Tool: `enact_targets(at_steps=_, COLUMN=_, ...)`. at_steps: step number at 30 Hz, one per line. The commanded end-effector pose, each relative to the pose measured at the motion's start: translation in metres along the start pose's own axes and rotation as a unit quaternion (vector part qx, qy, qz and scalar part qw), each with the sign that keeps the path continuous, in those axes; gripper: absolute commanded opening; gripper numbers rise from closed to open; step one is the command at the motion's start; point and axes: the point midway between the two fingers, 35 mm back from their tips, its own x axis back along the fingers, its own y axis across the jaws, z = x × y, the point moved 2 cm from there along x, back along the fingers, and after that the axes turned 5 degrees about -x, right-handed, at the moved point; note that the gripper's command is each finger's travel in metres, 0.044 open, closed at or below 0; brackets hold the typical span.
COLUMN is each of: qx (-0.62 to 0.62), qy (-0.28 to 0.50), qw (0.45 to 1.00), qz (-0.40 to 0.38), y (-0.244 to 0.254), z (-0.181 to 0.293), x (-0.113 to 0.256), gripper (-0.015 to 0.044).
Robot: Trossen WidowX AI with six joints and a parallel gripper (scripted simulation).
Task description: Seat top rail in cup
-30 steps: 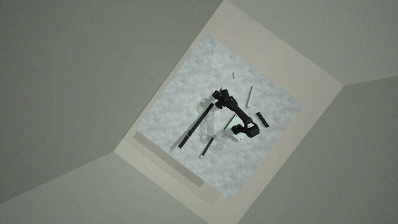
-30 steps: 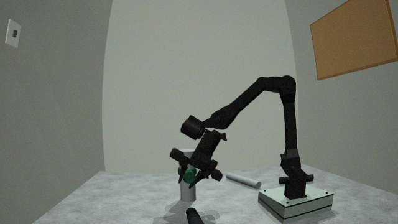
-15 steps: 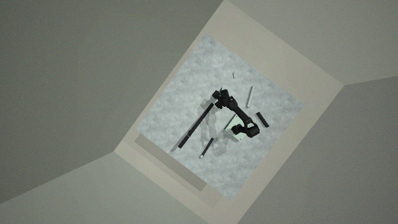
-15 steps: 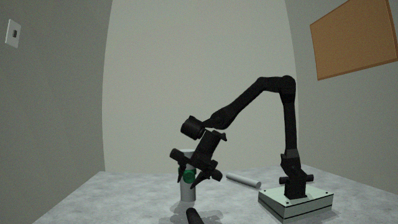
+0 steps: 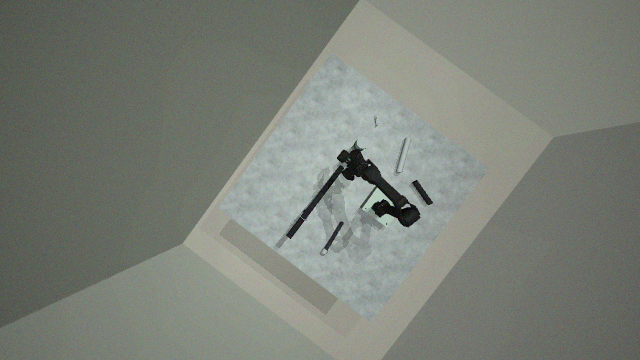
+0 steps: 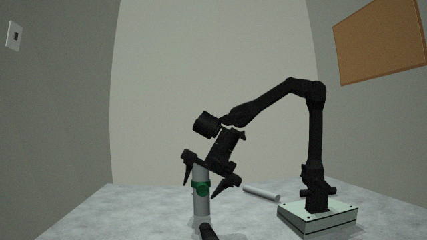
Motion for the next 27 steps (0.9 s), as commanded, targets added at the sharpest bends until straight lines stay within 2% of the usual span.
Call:
enact_targets(at_steps=1, qx=-0.006, qy=0.000, qw=1.000, qz=0.000, y=0.000, z=-0.001, x=0.001, gripper=0.0440)
enact_targets(at_steps=5, qx=-0.131, qy=-0.004, qw=0.991, qz=-0.003, y=-0.009, z=-0.022, x=0.013, gripper=0.0440)
enact_targets(at_steps=10, qx=-0.316, qy=-0.007, qw=0.949, qz=-0.006, y=-0.017, z=-0.053, x=0.033, gripper=0.0440)
enact_targets(at_steps=15, qx=-0.490, qy=-0.011, qw=0.872, qz=-0.009, y=-0.022, z=-0.084, x=0.057, gripper=0.0440)
enact_targets(at_steps=20, qx=-0.646, qy=-0.013, qw=0.763, qz=-0.013, y=-0.023, z=-0.112, x=0.083, gripper=0.0440)
enact_targets(at_steps=22, qx=-0.683, qy=-0.014, qw=0.731, qz=-0.014, y=-0.022, z=-0.118, x=0.090, gripper=0.0440)
enact_targets(at_steps=27, qx=-0.687, qy=-0.014, qw=0.726, qz=-0.014, y=-0.022, z=-0.119, x=0.091, gripper=0.0440)
